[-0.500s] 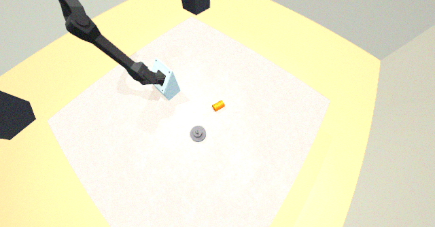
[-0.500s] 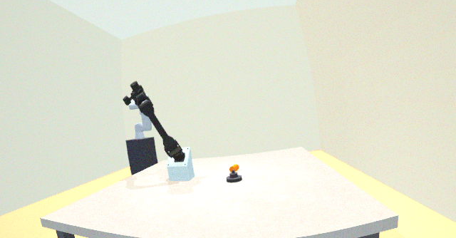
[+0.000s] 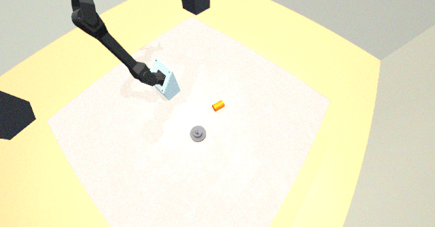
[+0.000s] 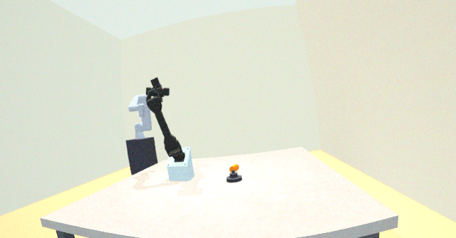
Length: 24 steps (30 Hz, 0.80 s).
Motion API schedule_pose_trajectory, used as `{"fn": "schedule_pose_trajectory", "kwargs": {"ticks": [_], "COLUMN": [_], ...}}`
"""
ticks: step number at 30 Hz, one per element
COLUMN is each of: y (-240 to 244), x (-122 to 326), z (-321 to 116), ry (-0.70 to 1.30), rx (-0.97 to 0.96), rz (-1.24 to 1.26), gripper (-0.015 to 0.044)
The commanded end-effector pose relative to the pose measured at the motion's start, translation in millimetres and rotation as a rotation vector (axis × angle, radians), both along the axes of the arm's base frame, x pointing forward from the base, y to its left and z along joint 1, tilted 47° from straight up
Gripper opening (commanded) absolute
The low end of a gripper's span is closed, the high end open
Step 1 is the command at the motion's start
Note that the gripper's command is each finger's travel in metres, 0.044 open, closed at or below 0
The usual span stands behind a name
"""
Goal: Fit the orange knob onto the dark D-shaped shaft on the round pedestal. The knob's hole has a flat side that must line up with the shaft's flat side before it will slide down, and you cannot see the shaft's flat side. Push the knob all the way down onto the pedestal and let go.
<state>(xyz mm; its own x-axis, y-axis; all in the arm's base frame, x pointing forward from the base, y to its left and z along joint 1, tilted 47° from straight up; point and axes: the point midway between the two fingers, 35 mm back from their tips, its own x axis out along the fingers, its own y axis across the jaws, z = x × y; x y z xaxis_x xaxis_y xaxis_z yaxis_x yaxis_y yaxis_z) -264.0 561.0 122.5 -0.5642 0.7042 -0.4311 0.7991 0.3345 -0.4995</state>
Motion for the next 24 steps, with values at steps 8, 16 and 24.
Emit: {"fn": "schedule_pose_trajectory", "kwargs": {"ticks": [8, 16, 24], "y": [9, -30, -112], "x": [167, 315, 437], "z": [-93, -153, -198], "ry": [0.039, 0.168, 0.328], "rx": [-0.388, -0.656, -0.835], "rz": [-0.544, -1.103, -1.705], "gripper": [0.044, 0.044, 0.044]}}
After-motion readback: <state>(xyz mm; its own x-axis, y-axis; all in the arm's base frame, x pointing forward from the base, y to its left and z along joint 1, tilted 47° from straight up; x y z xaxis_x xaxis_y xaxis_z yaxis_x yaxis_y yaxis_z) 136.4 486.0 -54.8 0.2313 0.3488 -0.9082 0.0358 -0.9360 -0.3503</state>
